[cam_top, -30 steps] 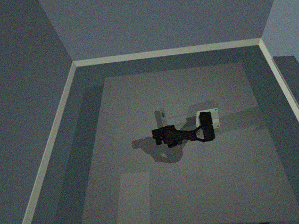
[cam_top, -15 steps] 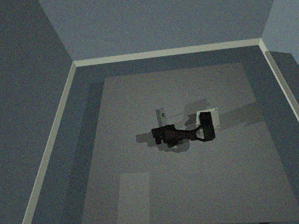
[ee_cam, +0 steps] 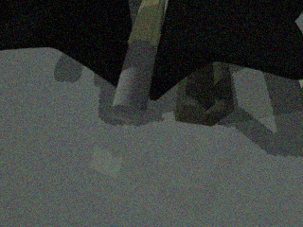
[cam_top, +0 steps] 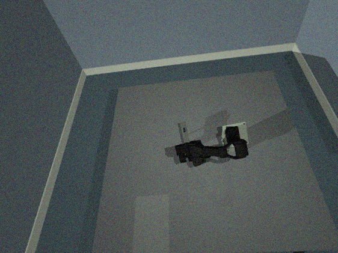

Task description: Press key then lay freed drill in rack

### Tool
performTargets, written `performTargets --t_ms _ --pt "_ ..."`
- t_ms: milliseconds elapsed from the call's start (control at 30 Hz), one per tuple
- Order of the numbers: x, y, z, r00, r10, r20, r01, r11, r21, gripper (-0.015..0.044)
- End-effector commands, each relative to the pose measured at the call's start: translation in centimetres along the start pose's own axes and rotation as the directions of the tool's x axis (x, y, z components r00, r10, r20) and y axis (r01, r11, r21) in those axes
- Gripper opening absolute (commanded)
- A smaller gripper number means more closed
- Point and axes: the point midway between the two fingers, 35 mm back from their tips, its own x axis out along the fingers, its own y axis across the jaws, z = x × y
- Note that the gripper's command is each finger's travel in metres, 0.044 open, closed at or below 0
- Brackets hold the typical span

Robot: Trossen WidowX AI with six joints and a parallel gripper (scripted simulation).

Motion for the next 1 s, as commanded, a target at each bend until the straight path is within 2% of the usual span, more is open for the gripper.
performTargets --t_ms 0,733,967 --pt "-0.1 0.7 0.2 1.000 -0.004 0.002 0.004 1.000 0.001 0.0000" --pt "-0.7 4.8 1.3 1.000 -0.002 0.002 0.002 1.000 0.003 0.0000" --pt "0.6 4.8 1.3 1.000 -0.002 0.003 0.002 1.000 0.003 0.0000"
